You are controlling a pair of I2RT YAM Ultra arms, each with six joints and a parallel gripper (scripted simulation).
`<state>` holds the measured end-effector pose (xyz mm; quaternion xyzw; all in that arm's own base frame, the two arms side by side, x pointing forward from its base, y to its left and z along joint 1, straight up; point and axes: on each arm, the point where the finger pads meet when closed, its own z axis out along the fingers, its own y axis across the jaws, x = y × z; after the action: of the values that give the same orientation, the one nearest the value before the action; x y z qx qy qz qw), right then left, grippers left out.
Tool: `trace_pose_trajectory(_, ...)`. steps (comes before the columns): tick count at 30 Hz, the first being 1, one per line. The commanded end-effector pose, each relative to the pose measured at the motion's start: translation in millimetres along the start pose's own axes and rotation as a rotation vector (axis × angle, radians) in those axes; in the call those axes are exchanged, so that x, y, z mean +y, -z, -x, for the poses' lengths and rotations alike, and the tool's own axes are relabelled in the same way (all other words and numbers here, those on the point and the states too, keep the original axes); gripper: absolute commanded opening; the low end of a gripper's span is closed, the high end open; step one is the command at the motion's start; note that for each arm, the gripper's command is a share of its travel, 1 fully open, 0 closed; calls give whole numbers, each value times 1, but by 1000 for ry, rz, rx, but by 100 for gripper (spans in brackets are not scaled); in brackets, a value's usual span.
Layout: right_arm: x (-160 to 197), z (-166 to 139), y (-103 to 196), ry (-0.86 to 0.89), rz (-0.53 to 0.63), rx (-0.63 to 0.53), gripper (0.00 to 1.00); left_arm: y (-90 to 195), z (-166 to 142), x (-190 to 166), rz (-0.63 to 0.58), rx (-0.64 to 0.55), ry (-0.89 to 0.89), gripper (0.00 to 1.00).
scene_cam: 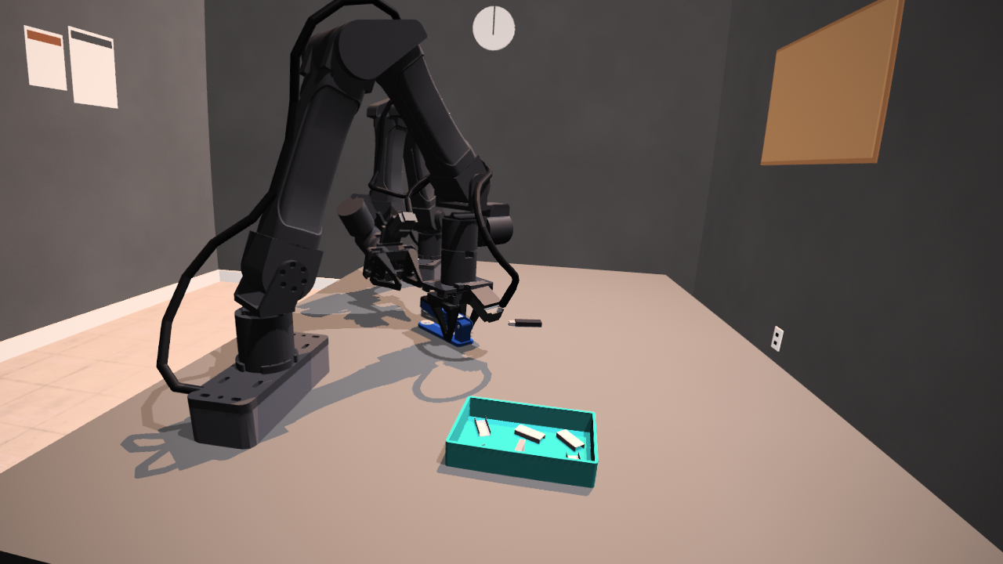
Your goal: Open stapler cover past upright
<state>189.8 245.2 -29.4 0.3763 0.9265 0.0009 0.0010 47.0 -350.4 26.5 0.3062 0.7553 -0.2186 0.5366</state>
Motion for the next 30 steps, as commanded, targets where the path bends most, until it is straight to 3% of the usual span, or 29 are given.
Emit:
trace_pose_trajectory(1, 3, 0, 2, -7, 11, 3, 28, 2, 4, -4, 28, 19, 28, 46)
trace_pose_trajectory(30, 3, 0, 2, -7, 11, 3, 28, -29, 3, 3, 31, 20, 27, 46)
